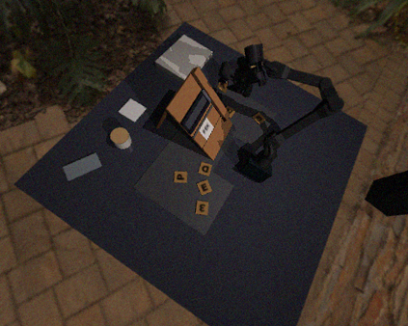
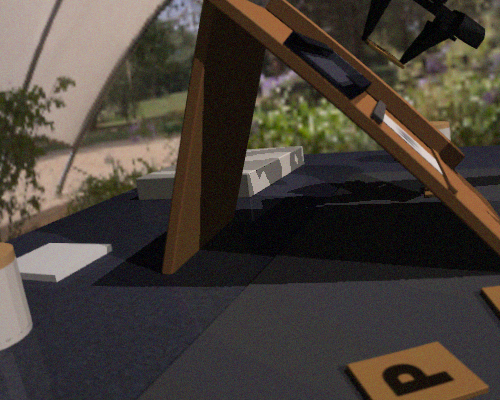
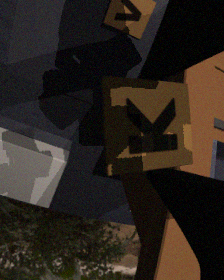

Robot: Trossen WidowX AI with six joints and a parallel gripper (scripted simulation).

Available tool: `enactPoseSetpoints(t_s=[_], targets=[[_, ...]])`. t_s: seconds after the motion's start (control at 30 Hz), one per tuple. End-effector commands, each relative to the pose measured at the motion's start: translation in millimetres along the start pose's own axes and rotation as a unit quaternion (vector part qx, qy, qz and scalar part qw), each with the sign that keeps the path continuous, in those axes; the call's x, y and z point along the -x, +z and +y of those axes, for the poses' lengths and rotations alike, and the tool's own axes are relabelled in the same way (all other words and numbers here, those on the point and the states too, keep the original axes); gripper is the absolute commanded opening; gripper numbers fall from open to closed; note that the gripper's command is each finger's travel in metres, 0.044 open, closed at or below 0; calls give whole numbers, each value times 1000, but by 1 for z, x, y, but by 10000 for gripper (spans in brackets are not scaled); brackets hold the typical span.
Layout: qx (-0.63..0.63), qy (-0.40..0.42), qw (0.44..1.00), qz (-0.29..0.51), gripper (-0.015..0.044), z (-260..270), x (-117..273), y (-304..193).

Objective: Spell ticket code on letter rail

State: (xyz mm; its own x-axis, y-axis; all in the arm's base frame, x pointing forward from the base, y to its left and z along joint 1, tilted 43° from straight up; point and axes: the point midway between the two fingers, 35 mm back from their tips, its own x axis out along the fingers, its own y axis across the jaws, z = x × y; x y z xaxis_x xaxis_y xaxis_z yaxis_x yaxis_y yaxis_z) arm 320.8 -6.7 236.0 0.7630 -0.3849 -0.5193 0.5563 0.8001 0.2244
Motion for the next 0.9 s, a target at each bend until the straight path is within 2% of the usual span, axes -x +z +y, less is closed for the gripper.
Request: enactPoseSetpoints(t_s=[0.0, 0.5, 0.87], targets=[[36, 26, 999, 11, 0, 21, 4, -11], [117, 74, 988, 66, 0, 76, 14, -80], [209, 73, 972, 78, 0, 104, 13, -134]])
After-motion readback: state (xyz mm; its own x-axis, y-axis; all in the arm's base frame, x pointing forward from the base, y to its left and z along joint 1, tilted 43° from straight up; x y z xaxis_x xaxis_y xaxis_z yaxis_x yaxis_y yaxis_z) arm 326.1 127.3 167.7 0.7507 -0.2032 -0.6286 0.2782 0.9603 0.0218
